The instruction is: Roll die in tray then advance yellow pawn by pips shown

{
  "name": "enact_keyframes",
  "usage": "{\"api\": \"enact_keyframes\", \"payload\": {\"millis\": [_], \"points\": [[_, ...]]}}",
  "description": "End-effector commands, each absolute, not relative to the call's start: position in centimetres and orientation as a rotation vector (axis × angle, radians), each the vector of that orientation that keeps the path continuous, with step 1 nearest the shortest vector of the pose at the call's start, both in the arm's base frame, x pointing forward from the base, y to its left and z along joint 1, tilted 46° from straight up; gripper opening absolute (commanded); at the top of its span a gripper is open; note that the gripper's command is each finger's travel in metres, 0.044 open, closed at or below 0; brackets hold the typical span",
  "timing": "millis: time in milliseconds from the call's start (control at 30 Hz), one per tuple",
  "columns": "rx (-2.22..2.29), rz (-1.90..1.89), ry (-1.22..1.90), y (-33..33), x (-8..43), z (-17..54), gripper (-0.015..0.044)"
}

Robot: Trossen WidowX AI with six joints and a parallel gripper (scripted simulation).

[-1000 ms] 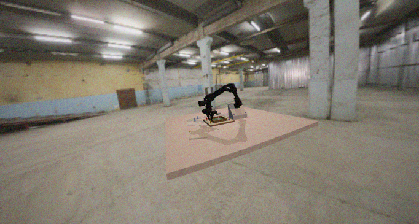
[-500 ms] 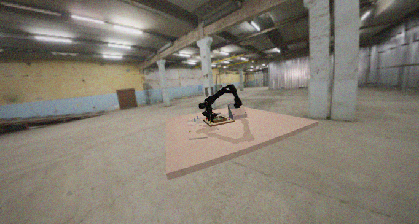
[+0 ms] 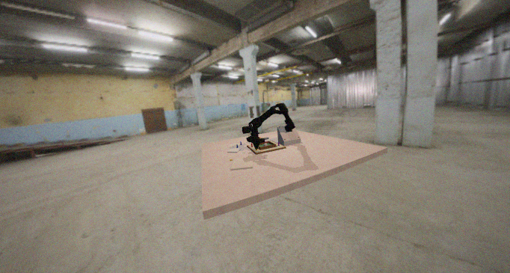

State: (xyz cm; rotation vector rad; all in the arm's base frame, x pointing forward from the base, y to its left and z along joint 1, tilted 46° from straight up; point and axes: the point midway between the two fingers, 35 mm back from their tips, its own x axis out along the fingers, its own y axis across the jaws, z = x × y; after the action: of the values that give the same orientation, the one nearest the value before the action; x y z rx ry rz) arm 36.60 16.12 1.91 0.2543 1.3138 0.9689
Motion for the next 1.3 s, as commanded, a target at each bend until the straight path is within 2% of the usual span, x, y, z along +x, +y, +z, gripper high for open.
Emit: {"api": "enact_keyframes", "payload": {"millis": [0,67,800,1267], "points": [[0.262,0.967,1.314,16.1,36.6,1.9,0.0015],[0.262,0.967,1.314,16.1,36.6,1.9,0.0],[0.258,0.963,1.317,7.2,37.3,10.8,0.0],[0.257,0.961,1.319,8.8,33.9,11.7,0.0]]}}
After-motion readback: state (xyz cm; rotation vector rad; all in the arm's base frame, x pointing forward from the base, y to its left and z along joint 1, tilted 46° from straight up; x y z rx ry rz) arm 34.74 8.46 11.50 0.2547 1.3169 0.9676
